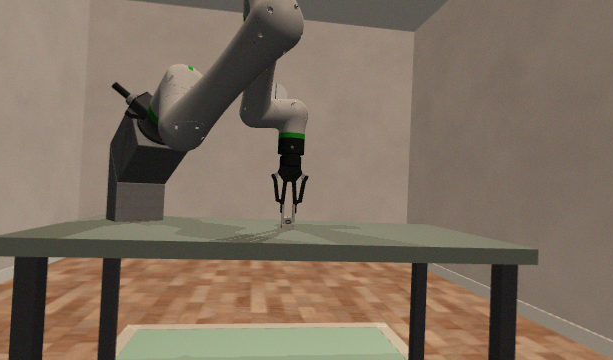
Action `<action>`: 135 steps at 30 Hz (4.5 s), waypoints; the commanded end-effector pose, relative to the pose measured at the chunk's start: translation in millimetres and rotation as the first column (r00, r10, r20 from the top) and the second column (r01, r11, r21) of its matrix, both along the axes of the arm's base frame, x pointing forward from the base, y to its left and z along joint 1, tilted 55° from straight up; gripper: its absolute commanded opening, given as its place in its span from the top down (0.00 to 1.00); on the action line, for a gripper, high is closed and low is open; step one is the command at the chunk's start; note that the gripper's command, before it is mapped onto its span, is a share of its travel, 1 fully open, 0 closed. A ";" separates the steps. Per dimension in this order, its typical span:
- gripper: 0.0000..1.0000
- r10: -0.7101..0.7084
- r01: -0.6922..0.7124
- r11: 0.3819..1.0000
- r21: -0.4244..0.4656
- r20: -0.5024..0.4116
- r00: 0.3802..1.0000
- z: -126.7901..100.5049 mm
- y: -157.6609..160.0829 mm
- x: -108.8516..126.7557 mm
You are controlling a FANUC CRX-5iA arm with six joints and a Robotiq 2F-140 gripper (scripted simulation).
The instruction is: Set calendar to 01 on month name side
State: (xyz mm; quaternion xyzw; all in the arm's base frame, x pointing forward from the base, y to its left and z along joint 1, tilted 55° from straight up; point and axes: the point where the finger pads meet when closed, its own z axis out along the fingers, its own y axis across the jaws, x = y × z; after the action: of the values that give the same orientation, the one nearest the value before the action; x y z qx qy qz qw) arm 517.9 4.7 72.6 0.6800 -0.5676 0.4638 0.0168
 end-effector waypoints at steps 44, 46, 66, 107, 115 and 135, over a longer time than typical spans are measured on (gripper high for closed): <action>0.74 0.000 0.000 1.000 0.000 0.000 1.000 0.0 0.3 0.0; 0.74 0.000 0.000 1.000 0.000 0.000 1.000 0.0 0.3 0.0; 0.72 0.000 0.000 1.000 0.000 0.000 1.000 6.1 6.1 -6.5; 0.00 0.000 0.000 1.000 0.000 0.000 1.000 51.3 49.7 -55.1; 0.00 0.000 0.000 1.000 0.000 0.000 1.000 51.5 49.9 -55.4; 0.00 0.000 0.000 1.000 0.000 0.000 1.000 78.1 75.6 -83.9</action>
State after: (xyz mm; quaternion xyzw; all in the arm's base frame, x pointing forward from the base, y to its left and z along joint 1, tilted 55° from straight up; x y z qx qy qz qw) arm 440.4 74.7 144.8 0.6803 -0.5675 0.4637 0.0166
